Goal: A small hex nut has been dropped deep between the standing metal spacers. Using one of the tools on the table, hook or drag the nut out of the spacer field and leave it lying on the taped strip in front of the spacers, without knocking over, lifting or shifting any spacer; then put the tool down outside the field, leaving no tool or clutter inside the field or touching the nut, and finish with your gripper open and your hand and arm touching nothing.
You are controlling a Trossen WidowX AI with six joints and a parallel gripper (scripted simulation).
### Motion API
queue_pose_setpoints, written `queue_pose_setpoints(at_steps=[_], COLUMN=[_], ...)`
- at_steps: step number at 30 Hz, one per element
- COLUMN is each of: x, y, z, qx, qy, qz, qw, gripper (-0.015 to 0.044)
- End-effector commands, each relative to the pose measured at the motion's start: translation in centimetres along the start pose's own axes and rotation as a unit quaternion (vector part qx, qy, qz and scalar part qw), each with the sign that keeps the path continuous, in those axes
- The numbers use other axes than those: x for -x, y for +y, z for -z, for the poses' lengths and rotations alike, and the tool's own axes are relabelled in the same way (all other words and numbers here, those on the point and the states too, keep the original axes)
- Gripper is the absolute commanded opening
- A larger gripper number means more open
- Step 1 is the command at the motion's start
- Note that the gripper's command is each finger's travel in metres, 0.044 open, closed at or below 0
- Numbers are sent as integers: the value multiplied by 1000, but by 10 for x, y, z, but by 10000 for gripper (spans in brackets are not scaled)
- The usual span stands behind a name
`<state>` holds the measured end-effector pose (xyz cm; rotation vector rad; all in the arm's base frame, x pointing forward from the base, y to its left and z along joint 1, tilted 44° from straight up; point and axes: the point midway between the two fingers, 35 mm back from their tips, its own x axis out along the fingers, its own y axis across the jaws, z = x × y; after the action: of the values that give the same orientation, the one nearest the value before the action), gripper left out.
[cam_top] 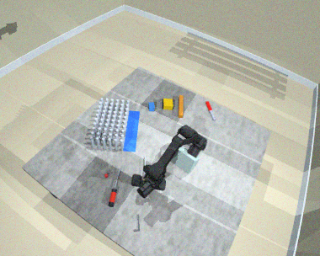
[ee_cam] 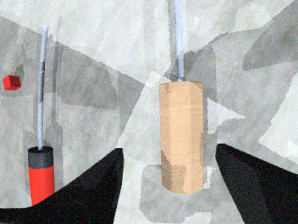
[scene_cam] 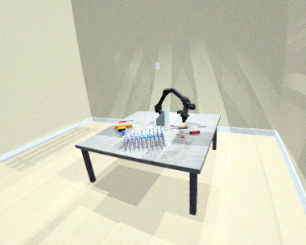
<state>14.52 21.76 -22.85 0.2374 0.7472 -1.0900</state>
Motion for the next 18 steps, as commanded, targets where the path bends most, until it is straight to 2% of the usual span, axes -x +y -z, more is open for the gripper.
queue_pose_setpoints(at_steps=[1,18], x=[-8,-34], y=[-3,-11], z=[2,8], qx=[1,1], qy=[-1,-2], qz=[2,2], qw=[1000,1000], gripper=[280,280])
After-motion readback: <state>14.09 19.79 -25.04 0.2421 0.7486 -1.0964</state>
